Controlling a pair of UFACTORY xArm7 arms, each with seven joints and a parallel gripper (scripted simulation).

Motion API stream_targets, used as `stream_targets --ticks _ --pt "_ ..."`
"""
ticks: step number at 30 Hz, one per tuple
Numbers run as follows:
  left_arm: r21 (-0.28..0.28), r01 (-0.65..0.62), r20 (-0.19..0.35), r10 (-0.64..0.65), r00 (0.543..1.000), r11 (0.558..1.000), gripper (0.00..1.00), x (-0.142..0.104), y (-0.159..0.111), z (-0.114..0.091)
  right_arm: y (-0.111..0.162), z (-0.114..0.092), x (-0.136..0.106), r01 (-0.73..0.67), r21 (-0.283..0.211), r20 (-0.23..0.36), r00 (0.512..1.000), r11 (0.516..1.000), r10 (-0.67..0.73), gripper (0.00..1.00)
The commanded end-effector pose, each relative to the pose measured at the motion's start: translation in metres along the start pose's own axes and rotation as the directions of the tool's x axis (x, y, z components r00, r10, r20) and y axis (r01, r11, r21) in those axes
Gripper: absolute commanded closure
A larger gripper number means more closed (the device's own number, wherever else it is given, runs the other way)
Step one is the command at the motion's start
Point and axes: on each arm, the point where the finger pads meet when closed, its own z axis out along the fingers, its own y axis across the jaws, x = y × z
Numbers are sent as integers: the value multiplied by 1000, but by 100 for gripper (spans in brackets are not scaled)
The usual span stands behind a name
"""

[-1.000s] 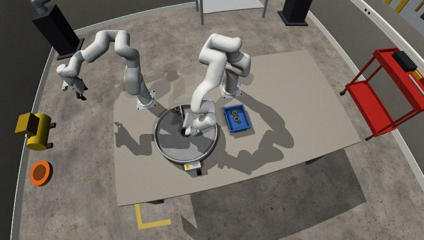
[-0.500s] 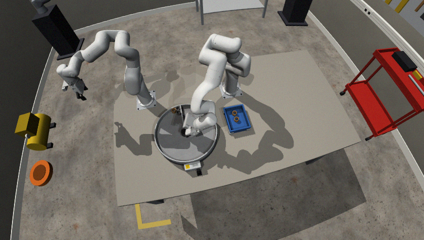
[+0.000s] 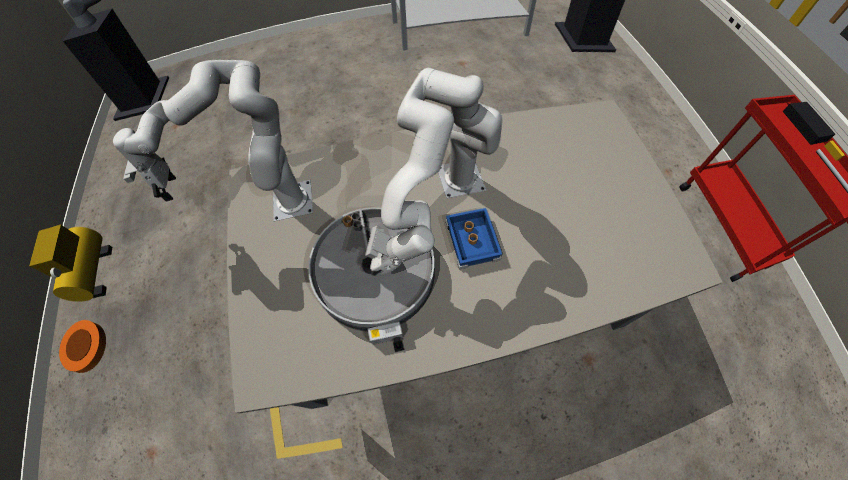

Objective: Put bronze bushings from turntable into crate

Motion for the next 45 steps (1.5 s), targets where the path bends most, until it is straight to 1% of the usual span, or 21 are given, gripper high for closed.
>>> stream_targets --ticks 1,6,7,41,45 --pt "3 -2 -1 2 1000 1000 100 1 -1 -1 0 -2 1 0 0 -5 1000 1000 0 0" --pt "3 -2 -1 2 1000 1000 100 1 -1 -1 0 -2 1 0 0 -5 1000 1000 0 0" --pt "3 -2 -1 2 1000 1000 87 1 -1 -1 0 -2 1 0 0 -5 1000 1000 0 0" --pt "3 -2 -1 2 1000 1000 87 1 -1 -1 0 -2 1 0 0 -5 1000 1000 0 0" --pt "3 -2 -1 2 1000 1000 87 8 -1 -9 0 -2 1 0 0 -5 1000 1000 0 0"
